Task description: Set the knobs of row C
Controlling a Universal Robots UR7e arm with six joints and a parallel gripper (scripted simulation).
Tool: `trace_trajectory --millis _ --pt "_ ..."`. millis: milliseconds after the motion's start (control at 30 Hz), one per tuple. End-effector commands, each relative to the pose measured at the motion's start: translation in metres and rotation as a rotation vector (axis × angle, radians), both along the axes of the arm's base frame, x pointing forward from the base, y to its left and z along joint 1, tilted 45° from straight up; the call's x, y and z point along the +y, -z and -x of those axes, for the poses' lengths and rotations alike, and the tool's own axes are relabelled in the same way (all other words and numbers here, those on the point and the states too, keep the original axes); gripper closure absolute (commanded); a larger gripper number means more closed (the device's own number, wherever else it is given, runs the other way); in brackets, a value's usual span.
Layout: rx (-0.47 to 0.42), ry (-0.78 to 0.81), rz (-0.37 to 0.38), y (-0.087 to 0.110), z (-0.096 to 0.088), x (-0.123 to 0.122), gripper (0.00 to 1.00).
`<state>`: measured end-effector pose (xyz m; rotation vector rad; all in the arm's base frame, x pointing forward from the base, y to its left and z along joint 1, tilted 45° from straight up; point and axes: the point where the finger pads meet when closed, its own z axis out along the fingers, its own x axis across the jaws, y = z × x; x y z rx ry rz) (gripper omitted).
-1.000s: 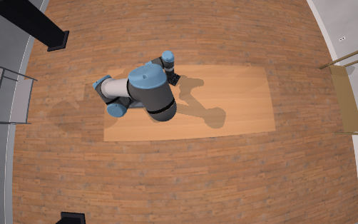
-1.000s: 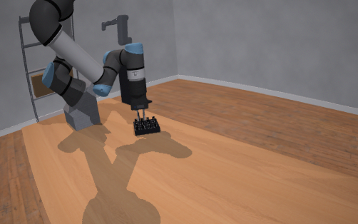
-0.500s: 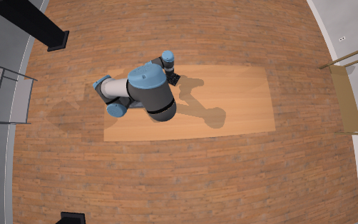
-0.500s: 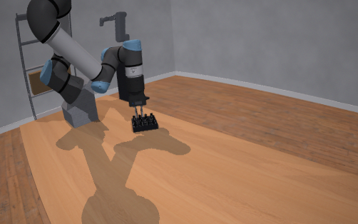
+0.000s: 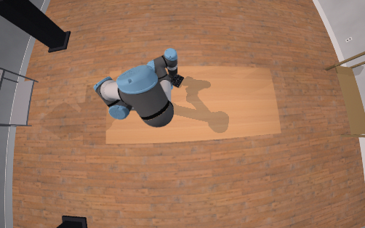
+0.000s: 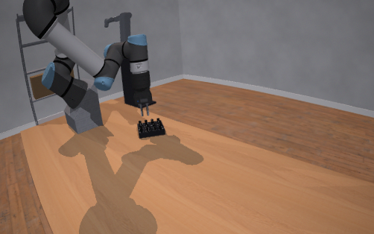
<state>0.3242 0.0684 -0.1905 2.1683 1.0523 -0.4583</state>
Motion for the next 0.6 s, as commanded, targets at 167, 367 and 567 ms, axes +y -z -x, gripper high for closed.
trace_trajectory --millis 167,367,567 --pt "-0.001 0.003 0.000 -0.0056 -0.0019 0.0068 0.54" --pt "0.002 0.004 0.002 -0.0052 -0.0006 0.0059 0.54" --pt "-0.004 0.010 0.002 -0.0054 -0.0007 0.0060 0.54"
